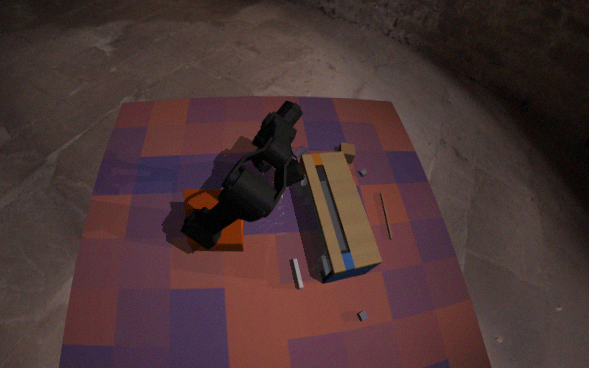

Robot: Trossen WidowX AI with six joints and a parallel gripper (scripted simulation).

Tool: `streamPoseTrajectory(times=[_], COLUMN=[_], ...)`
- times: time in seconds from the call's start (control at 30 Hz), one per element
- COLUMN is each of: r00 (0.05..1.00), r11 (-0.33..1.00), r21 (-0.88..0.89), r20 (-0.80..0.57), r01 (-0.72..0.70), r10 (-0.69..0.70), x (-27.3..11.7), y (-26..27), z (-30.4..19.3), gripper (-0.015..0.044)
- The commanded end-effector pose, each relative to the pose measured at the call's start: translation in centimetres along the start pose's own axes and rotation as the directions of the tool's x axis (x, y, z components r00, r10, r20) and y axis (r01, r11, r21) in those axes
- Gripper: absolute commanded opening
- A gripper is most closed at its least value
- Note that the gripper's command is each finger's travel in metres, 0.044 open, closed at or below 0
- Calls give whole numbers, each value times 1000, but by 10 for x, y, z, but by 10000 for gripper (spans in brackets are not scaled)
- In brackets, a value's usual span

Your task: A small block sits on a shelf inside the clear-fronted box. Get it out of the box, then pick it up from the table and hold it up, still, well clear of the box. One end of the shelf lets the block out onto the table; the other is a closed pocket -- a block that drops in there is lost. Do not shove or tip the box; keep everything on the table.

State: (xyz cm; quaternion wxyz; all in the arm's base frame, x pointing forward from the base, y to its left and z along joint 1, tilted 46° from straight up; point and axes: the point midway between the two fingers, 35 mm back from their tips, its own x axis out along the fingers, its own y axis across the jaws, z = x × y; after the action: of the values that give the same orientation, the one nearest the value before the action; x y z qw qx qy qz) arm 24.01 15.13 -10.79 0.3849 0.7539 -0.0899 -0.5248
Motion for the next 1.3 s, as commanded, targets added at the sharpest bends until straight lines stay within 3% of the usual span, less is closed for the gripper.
streamPoseTrajectory(times=[0.0,0.57,1.27], r00=[1000,990,990], r11=[998,951,950], r21=[-57,-286,-288], r20=[0,-34,-34], r01=[24,119,120], r10=[-24,-134,-135], x=[-12,-68,-69], y=[5,28,28], z=[2,4,5], gripper=[0,0,0])
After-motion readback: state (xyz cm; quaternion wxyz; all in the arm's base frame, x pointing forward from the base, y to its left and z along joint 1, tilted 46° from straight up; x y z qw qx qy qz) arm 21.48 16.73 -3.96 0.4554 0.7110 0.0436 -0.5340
